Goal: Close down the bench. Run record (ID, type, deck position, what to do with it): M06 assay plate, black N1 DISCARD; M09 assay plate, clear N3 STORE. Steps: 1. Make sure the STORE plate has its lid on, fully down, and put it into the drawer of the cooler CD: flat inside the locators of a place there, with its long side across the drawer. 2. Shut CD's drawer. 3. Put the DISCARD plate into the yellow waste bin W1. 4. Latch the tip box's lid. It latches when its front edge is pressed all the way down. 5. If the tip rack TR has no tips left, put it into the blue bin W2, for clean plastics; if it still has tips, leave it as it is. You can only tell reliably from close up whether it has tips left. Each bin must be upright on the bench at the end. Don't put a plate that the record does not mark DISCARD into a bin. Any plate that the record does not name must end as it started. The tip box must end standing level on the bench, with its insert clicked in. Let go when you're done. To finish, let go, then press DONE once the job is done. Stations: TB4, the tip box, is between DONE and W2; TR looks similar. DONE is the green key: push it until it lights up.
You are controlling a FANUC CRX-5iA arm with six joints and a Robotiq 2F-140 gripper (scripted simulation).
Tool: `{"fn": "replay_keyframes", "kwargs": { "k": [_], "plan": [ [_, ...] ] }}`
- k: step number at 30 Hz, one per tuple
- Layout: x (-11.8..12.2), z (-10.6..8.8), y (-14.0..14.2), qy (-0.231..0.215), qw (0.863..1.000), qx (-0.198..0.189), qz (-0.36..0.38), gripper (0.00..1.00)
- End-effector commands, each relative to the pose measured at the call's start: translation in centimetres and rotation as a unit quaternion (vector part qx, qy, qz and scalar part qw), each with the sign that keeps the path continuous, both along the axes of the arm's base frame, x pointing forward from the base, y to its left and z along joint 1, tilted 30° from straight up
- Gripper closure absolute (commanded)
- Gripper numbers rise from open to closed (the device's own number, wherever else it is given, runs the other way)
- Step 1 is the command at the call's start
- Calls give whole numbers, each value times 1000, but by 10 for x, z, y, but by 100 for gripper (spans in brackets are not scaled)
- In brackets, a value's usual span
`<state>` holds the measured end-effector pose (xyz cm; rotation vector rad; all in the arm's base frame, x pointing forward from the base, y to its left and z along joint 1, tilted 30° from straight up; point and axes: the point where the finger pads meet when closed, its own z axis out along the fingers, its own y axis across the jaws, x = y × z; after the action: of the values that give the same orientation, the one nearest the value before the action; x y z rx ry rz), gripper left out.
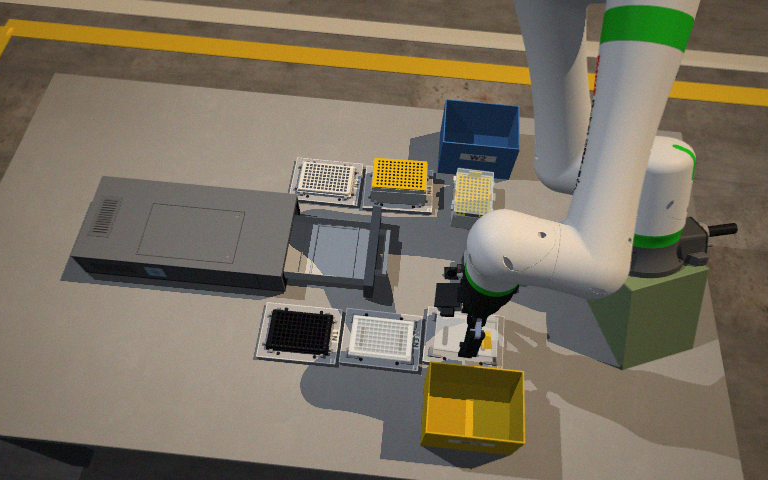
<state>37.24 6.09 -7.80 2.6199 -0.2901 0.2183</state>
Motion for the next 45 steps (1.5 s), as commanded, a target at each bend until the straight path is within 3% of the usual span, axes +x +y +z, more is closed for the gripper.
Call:
{"fn": "replay_keyframes", "kwargs": {
  "k": [1,45],
  "plan": [
    [0,1,1,0,1000,0,0,90],
    [-5,47,27,0,1000,0,0,90]
  ]
}}
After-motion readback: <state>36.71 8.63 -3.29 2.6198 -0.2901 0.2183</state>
